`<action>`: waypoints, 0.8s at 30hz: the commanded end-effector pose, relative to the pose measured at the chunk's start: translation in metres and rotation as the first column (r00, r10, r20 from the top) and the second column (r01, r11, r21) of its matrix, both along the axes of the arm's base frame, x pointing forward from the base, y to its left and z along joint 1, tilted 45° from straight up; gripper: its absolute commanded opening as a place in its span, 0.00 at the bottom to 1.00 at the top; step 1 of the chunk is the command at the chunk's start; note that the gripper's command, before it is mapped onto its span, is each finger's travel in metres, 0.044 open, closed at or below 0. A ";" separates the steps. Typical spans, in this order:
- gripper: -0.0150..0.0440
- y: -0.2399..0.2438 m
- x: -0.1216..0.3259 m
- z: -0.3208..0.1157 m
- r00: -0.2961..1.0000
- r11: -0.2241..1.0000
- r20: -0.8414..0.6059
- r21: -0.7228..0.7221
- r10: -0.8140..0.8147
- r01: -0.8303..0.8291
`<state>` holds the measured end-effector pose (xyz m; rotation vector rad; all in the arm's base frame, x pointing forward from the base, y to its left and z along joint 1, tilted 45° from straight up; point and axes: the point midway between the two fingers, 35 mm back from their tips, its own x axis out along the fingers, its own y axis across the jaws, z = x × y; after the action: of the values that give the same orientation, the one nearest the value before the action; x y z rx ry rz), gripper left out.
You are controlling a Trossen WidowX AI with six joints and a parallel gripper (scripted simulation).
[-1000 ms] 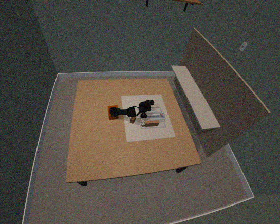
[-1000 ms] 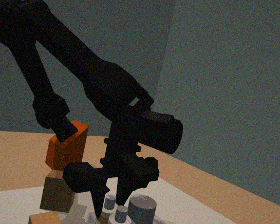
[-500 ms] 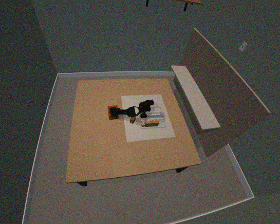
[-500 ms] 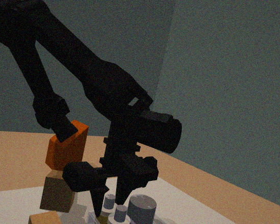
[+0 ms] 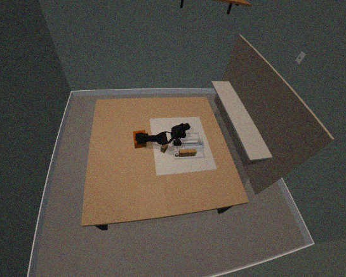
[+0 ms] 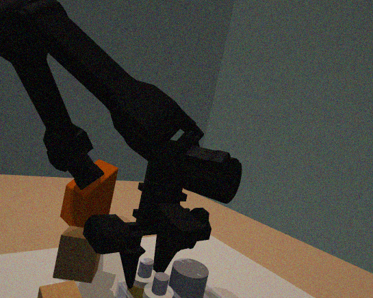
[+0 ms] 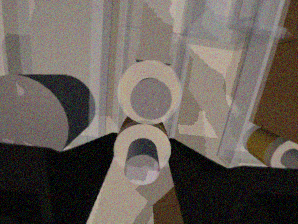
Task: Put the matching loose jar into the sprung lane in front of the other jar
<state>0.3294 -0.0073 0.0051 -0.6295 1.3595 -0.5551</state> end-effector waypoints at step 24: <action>0.75 0.006 -0.001 0.005 1.000 1.000 0.004 -0.004 -0.003 0.003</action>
<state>0.3275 -0.0059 0.0054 -0.6321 1.3625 -0.5582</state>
